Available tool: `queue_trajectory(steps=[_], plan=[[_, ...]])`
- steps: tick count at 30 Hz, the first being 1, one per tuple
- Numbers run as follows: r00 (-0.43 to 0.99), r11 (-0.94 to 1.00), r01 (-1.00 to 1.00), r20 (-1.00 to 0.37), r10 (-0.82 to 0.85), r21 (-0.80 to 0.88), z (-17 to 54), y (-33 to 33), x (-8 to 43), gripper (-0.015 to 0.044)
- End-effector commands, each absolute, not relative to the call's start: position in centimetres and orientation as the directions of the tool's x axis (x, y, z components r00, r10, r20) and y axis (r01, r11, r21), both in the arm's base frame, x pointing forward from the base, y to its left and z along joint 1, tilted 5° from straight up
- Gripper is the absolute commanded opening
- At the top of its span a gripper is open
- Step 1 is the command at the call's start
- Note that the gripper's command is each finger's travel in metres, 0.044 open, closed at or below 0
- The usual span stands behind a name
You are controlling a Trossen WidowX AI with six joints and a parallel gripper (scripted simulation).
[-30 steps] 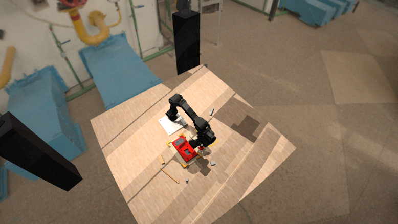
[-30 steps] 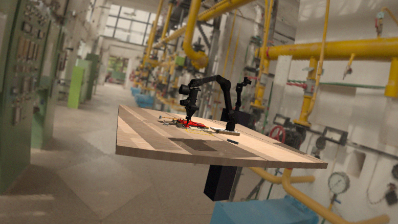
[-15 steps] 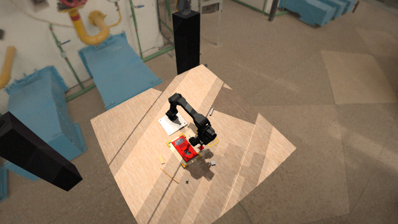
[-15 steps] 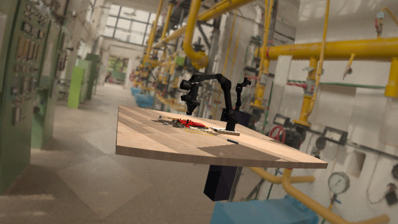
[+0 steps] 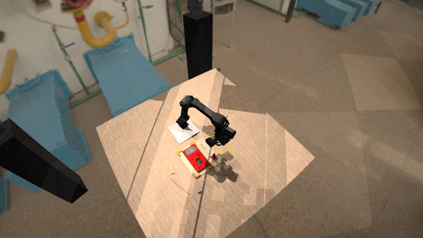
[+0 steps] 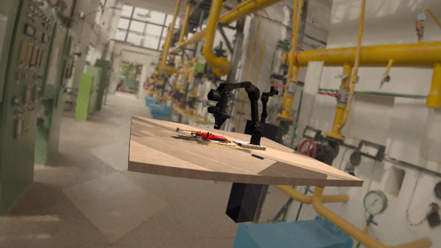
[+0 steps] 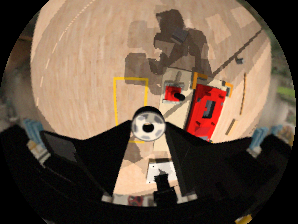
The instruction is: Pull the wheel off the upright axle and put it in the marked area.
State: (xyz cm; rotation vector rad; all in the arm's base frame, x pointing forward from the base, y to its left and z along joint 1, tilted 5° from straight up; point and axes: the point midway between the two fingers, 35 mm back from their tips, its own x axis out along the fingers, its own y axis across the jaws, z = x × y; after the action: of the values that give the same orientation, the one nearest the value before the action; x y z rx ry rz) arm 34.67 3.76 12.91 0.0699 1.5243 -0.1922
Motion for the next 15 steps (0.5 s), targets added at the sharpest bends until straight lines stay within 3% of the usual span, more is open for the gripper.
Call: queue_trajectory(steps=[1,15], plan=[[0.032,0.982,0.171,-0.996,-0.081,-0.075,12.8,5.4,33.9,0.0000],[0.030,0.980,0.184,-0.997,-0.076,-0.069,11.7,8.6,32.2,0.0000]])
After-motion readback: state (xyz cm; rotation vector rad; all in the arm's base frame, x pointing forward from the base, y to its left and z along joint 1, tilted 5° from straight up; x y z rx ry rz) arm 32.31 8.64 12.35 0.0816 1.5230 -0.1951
